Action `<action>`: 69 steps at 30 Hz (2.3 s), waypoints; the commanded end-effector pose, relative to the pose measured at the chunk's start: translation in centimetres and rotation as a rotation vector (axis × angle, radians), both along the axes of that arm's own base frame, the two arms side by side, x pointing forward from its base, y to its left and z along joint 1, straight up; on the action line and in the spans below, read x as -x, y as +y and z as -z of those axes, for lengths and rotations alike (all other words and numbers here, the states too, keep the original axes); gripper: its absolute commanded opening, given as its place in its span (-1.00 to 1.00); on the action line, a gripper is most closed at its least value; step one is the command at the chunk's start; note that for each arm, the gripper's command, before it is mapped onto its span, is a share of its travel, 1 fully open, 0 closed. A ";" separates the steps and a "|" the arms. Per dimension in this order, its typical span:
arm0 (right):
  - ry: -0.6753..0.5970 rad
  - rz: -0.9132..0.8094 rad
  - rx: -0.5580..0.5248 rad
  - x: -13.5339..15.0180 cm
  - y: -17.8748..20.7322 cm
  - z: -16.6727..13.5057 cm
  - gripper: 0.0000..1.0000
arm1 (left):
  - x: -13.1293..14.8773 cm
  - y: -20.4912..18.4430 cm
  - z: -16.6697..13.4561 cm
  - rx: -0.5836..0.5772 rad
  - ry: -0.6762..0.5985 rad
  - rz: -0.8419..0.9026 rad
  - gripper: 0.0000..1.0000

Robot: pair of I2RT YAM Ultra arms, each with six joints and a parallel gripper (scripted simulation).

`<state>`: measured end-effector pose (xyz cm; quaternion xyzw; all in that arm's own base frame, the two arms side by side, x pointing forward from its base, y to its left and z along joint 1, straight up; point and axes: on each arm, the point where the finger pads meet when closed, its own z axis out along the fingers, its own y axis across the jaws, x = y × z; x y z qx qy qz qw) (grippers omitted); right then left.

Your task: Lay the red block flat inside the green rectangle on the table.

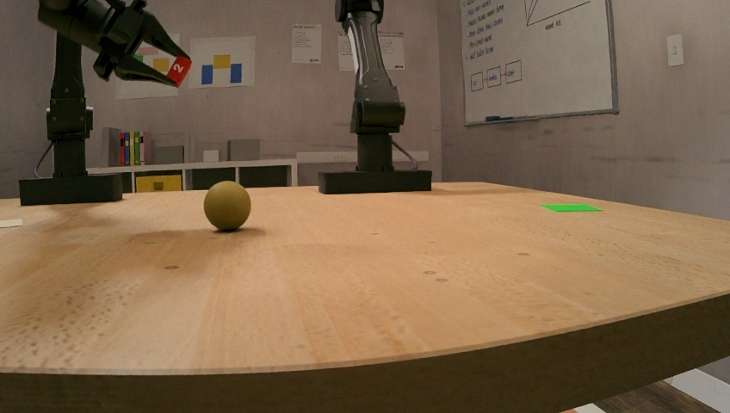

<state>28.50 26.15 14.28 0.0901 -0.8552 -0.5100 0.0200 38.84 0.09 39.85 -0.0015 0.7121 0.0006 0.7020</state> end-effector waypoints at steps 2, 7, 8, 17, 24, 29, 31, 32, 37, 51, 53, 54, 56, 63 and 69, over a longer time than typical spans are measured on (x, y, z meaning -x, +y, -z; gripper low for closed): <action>0.011 0.076 -0.234 -0.3 0.8 -2.5 -0.47 | 0.8 0.0 -1.5 -0.001 -0.032 0.003 1.00; 0.080 0.096 -0.260 0.1 0.8 -1.7 -0.47 | 0.8 0.0 -1.5 -0.001 -0.032 0.003 1.00; 0.116 0.106 -0.262 0.4 0.7 -1.3 -0.47 | 0.8 0.0 -1.5 -0.001 -0.032 0.003 1.00; 0.284 0.167 -0.280 1.7 -0.1 1.8 -0.47 | 0.8 0.0 -1.5 -0.001 -0.032 0.003 1.00; 0.153 0.150 -0.335 1.0 0.1 1.0 -0.47 | 0.8 0.0 -1.5 -0.001 -0.032 0.003 1.00; 0.155 0.157 -0.372 0.6 0.2 0.6 -0.47 | 0.8 0.0 -1.5 -0.001 -0.032 0.003 1.00; 0.180 0.168 -0.382 0.6 0.2 0.7 -0.47 | 0.8 0.0 -1.5 -0.001 -0.032 0.003 1.00; 0.195 0.174 -0.385 0.6 0.1 0.8 -0.47 | 0.8 0.0 -1.5 -0.001 -0.032 0.003 1.00; 0.251 0.210 -0.399 0.5 0.1 1.6 -0.47 | 0.8 0.0 -1.5 -0.001 -0.032 0.003 1.00; 0.087 0.170 -0.500 0.5 0.1 0.1 -0.47 | 0.8 0.0 -1.5 -0.001 -0.032 0.003 1.00; 0.087 0.170 -0.500 0.5 0.1 0.1 -0.47 | 0.8 0.0 -1.5 -0.001 -0.032 0.003 1.00; 0.087 0.170 -0.500 0.5 0.1 0.1 -0.47 | 0.8 0.0 -1.5 -0.001 -0.032 0.003 1.00; 0.087 0.170 -0.500 0.5 0.1 0.1 -0.47 | 0.8 0.0 -1.5 -0.001 -0.032 0.003 1.00; 0.087 0.170 -0.500 0.5 0.1 0.1 -0.47 | 0.8 0.0 -1.5 -0.001 -0.032 0.003 1.00; 0.091 0.165 -0.498 0.7 0.0 -0.4 -0.47 | 1.1 -0.4 -2.1 -0.001 -0.051 0.033 0.55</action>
